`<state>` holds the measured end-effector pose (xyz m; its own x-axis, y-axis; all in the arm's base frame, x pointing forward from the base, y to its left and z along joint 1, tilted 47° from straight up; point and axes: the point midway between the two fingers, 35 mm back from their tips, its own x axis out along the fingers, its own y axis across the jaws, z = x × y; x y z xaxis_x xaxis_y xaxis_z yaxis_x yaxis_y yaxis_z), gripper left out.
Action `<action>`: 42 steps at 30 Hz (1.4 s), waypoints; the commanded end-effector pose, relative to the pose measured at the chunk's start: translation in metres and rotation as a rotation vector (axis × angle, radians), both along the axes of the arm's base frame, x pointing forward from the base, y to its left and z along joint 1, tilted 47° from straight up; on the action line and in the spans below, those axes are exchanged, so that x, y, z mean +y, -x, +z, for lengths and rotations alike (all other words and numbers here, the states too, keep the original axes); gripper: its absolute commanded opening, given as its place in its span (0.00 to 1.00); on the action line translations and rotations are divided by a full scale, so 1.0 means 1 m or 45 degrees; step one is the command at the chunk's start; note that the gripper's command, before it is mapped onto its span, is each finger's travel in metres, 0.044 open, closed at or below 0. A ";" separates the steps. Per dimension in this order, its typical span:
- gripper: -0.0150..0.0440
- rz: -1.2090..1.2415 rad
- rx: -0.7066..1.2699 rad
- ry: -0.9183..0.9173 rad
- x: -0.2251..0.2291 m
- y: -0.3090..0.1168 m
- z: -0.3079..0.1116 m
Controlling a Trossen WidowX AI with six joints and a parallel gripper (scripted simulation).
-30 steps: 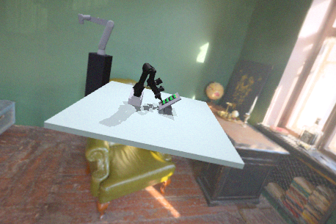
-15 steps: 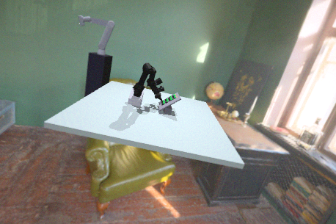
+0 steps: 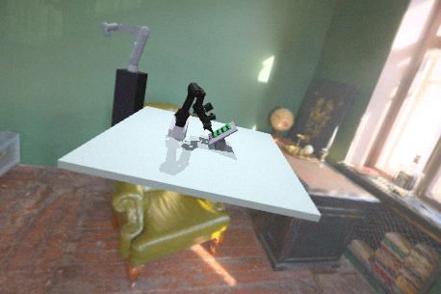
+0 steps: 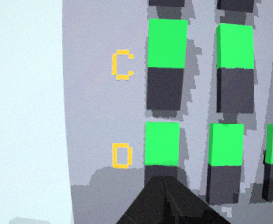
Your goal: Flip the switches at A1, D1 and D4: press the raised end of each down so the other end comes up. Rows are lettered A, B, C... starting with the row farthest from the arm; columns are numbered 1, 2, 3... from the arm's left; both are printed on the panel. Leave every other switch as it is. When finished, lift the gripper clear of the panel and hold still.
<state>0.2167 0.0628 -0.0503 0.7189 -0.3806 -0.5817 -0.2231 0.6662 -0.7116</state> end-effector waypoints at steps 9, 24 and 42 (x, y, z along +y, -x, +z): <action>0.25 0.003 0.009 0.004 -0.002 0.000 -0.002; 0.25 -0.008 0.034 -0.011 0.013 0.015 0.007; 0.25 -0.021 0.040 0.007 0.024 0.041 0.040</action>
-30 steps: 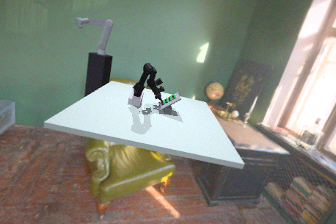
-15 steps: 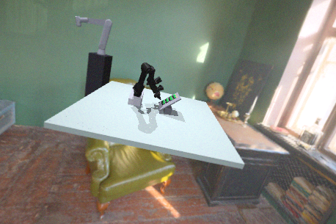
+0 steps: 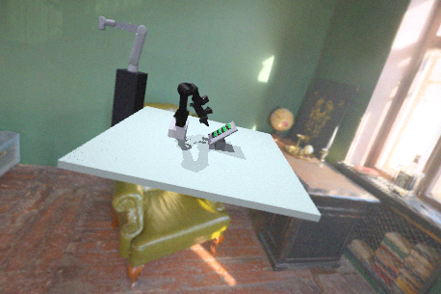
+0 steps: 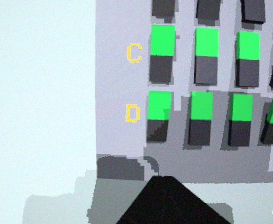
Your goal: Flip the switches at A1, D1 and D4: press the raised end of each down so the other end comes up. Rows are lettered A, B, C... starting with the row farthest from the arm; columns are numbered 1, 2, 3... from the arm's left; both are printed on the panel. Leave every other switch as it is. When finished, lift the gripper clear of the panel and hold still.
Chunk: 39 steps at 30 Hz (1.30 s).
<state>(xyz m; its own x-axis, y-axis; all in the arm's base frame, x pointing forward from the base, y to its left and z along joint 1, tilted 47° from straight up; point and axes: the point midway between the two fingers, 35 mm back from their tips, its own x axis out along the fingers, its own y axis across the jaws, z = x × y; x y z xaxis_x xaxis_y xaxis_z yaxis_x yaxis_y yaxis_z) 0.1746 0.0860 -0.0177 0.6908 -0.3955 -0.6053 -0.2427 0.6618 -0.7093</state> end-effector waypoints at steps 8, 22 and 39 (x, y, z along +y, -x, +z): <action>0.25 -0.005 -0.002 -0.008 -0.029 -0.026 0.056; 0.25 -0.027 0.004 0.010 -0.055 -0.055 0.051; 0.25 -0.028 0.002 0.012 -0.060 -0.063 0.045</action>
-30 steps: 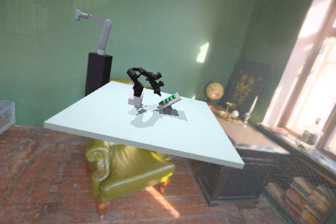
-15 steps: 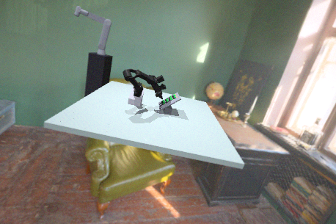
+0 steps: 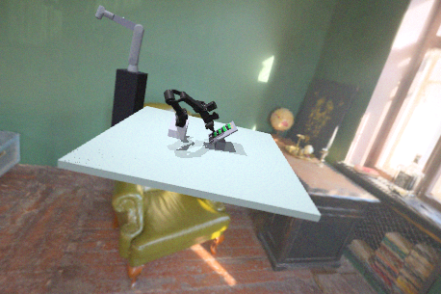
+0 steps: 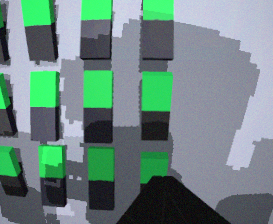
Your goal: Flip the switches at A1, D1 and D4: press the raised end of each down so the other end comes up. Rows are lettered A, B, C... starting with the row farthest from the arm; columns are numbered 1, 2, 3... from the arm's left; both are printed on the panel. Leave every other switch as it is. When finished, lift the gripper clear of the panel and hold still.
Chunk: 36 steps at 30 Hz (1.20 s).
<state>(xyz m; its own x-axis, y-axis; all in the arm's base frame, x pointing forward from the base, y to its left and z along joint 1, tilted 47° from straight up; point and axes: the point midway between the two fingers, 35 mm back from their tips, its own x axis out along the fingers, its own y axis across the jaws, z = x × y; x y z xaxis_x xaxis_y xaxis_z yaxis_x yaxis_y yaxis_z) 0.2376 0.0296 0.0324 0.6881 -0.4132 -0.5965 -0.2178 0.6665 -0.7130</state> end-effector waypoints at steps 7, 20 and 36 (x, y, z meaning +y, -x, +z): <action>0.25 0.003 0.018 0.010 -0.007 -0.005 -0.010; 0.25 0.003 0.018 0.010 -0.009 -0.010 -0.014; 0.25 0.003 0.018 0.010 -0.009 -0.010 -0.014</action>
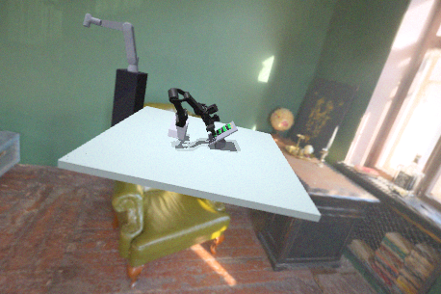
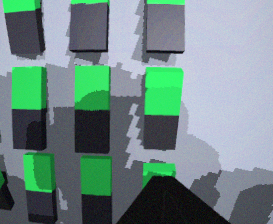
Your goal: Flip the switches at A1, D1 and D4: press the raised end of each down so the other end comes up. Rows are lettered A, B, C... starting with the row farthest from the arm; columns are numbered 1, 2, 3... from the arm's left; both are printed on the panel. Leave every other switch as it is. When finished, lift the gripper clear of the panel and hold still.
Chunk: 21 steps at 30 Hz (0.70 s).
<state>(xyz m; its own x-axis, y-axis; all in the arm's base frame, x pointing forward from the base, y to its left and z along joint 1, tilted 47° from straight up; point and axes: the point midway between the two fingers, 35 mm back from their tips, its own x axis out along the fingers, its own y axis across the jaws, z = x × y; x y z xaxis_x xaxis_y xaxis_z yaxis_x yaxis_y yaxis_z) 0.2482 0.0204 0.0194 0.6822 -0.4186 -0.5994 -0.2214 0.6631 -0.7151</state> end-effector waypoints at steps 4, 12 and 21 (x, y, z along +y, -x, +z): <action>0.25 0.007 0.008 0.003 0.000 0.001 -0.001; 0.25 0.007 0.008 0.003 -0.001 0.000 -0.002; 0.25 0.007 0.008 0.003 -0.001 -0.001 -0.002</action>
<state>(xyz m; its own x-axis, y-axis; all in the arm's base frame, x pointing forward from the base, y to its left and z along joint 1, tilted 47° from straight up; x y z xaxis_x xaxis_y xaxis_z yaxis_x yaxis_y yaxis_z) 0.2496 0.0198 0.0185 0.6828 -0.4180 -0.5992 -0.2216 0.6630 -0.7151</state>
